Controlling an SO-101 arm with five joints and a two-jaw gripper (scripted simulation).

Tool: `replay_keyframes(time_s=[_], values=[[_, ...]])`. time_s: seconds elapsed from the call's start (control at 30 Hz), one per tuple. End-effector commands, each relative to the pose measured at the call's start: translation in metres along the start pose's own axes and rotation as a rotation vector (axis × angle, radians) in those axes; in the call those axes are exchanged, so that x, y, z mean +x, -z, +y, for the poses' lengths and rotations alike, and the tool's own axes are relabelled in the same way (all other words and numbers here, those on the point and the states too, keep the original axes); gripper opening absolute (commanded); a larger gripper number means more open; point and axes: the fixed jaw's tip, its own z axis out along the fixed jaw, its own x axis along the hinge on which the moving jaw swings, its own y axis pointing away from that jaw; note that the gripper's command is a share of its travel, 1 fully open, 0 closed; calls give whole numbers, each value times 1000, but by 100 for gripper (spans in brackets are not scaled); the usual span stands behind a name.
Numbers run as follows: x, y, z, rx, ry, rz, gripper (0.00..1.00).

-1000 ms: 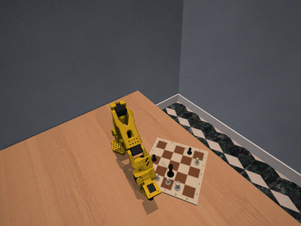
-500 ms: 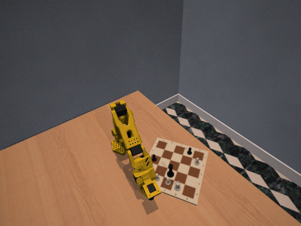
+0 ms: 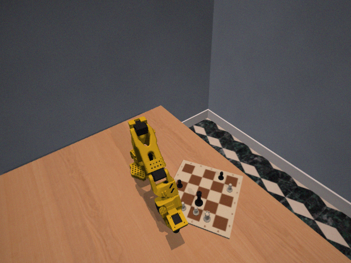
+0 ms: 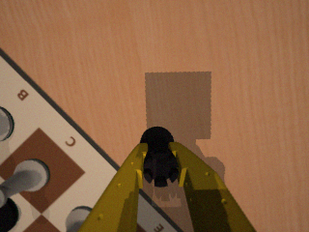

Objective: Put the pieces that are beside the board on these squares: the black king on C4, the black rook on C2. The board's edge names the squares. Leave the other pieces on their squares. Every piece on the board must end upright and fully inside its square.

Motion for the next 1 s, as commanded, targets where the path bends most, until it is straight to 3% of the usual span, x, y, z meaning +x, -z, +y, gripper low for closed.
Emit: replay_keyframes(time_s=[0.0,0.47,0.97], values=[[-4,2,-1,2,-1,-15,0],[-7,7,-2,4,-1,-16,0],[-22,34,-3,7,-1,-16,0]])
